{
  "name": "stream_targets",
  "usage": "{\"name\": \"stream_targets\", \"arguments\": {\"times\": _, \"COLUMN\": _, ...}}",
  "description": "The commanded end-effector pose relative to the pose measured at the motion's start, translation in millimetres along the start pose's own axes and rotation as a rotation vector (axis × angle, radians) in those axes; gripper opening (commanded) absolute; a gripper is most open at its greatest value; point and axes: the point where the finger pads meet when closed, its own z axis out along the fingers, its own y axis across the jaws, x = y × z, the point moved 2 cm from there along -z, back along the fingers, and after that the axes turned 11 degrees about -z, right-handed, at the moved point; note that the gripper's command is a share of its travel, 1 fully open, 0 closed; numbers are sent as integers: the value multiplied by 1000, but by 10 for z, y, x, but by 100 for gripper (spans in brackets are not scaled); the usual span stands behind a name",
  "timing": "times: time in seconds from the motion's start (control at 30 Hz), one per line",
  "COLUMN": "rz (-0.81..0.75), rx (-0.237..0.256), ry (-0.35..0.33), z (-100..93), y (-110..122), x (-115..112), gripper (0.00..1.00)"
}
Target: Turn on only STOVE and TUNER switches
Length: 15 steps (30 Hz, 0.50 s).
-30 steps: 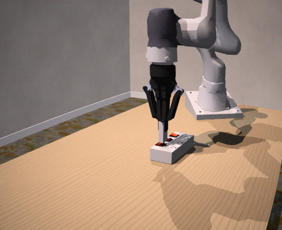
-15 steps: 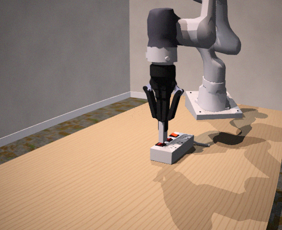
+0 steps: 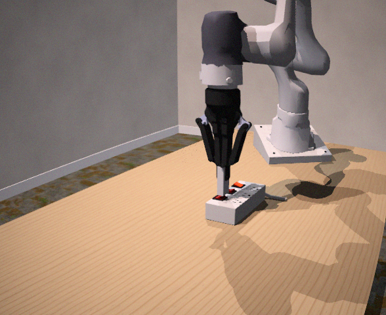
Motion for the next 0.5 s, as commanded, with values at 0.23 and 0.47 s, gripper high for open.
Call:
{"name": "stream_targets", "arguments": {"times": 0.23, "rz": -4, "rx": -1, "ry": 0, "z": 42, "y": 13, "x": 1, "gripper": 0}}
{"name": "stream_targets", "arguments": {"times": 0.47, "rz": -4, "rx": -1, "ry": 0, "z": 73, "y": 13, "x": 1, "gripper": 0}}
